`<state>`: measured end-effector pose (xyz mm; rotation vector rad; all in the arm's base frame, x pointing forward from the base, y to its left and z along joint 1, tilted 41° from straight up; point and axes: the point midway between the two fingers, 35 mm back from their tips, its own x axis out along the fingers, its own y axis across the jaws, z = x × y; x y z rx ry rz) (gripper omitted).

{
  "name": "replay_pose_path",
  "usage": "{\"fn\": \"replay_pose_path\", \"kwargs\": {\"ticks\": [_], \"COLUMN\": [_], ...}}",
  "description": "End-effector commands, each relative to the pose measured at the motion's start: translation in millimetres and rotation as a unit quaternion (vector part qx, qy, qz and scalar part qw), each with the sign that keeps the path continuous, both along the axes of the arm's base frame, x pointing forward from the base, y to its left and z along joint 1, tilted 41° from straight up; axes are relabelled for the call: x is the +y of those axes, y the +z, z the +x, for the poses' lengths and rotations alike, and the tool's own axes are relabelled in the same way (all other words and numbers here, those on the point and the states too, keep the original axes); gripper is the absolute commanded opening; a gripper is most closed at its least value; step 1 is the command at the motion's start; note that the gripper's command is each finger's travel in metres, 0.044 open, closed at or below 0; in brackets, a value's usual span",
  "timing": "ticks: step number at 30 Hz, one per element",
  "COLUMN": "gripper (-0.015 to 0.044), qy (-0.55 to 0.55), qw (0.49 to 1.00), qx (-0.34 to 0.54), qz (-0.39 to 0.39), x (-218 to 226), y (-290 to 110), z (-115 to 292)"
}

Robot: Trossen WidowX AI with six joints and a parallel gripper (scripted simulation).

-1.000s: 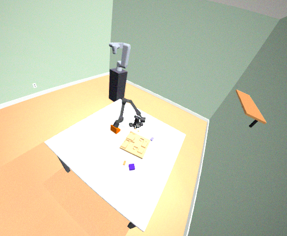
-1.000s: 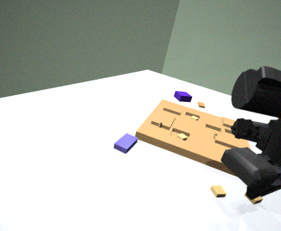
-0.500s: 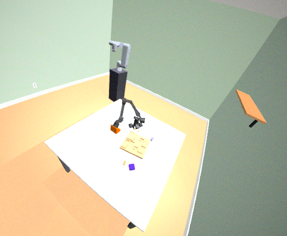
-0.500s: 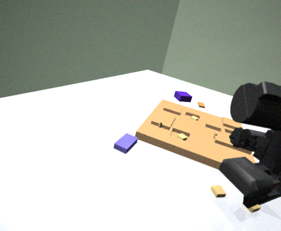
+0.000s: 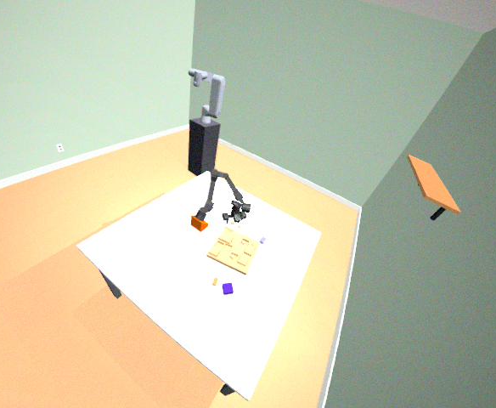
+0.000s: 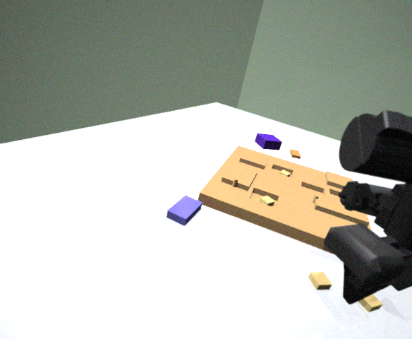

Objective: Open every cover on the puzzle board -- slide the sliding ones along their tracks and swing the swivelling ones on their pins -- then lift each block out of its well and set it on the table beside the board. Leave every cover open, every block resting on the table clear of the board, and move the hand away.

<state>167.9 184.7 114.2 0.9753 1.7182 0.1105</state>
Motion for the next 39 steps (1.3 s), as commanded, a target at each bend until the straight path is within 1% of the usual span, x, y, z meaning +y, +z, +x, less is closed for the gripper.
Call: {"fn": "replay_pose_path", "kwargs": {"ticks": [1, 17, 21, 24, 37, 38, 39], "gripper": [0.0440, 0.0440, 0.0440, 0.0361, 0.0020, 0.0000, 0.0000], "qy": [0.001, -0.002, -0.002, 0.002, 0.033, 0.035, 0.038], "qw": [1.000, 1.000, 1.000, 1.000, 0.999, 0.999, 0.998], "qx": [-0.005, -0.004, -0.004, -0.008, -0.037, -0.039, -0.041], "qz": [0.003, 0.002, 0.003, 0.002, 0.000, 0.000, 0.000], "x": [-6, -40, -43, -44, -54, -55, -57], "y": [11, 49, 52, 53, 47, 45, 44], "z": [4, 4, 3, 11, 75, 80, 85]}}
